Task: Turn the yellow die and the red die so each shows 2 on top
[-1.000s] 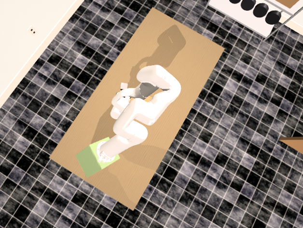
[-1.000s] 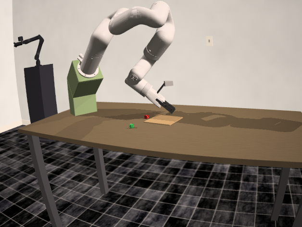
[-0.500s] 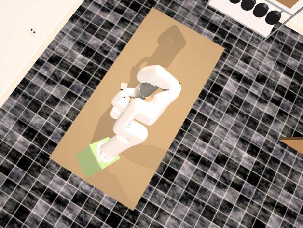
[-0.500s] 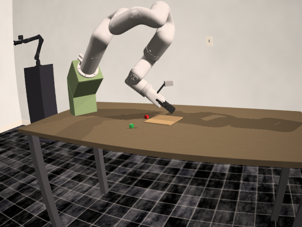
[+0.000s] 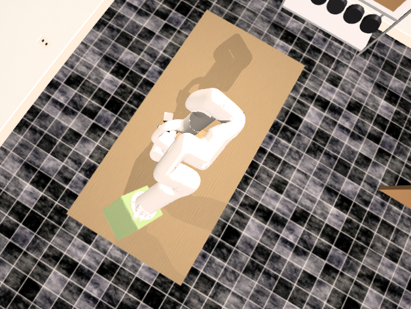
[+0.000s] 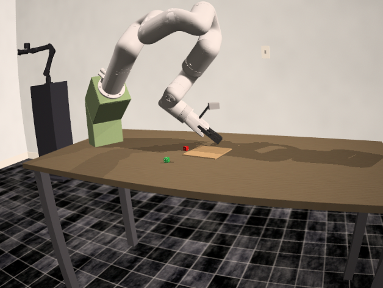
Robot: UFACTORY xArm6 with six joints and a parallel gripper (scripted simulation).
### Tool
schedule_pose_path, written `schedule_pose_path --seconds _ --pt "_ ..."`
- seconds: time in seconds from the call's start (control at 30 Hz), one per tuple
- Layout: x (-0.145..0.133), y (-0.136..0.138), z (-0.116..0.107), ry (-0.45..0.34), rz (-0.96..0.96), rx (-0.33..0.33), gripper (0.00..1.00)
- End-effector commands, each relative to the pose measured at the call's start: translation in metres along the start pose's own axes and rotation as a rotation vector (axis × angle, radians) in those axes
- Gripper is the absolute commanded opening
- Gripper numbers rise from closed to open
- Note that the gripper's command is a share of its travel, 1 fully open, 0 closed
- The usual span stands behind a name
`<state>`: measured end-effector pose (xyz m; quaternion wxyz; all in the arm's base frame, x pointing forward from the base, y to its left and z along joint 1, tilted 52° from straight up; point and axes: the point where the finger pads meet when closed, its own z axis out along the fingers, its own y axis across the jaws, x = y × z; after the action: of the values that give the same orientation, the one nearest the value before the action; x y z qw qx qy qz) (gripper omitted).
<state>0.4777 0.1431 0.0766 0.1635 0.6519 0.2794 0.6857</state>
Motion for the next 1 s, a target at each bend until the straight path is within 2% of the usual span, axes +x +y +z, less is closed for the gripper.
schedule_pose_path --seconds 0.0,0.2,0.23,0.37,0.4,0.47,0.5,0.67,0.7,0.97 --pt "0.0005 -0.0003 -0.0002 0.001 0.0 0.001 0.11" --pt "0.0005 -0.0003 -0.0002 0.001 0.0 0.001 0.11" --pt "0.0005 -0.0003 -0.0002 0.001 0.0 0.001 0.15" --pt "0.0005 -0.0003 -0.0002 0.001 0.0 0.001 0.15" --pt "0.0005 -0.0003 -0.0002 0.001 0.0 0.001 0.19" --pt "0.0005 -0.0003 -0.0002 0.001 0.0 0.001 0.19" --pt "0.0005 -0.0003 -0.0002 0.001 0.0 0.001 0.23" --pt "0.0005 -0.0003 -0.0002 0.001 0.0 0.001 0.27" --pt "0.0005 -0.0003 -0.0002 0.001 0.0 0.001 0.31" --pt "0.0005 -0.0003 -0.0002 0.001 0.0 0.001 0.31"
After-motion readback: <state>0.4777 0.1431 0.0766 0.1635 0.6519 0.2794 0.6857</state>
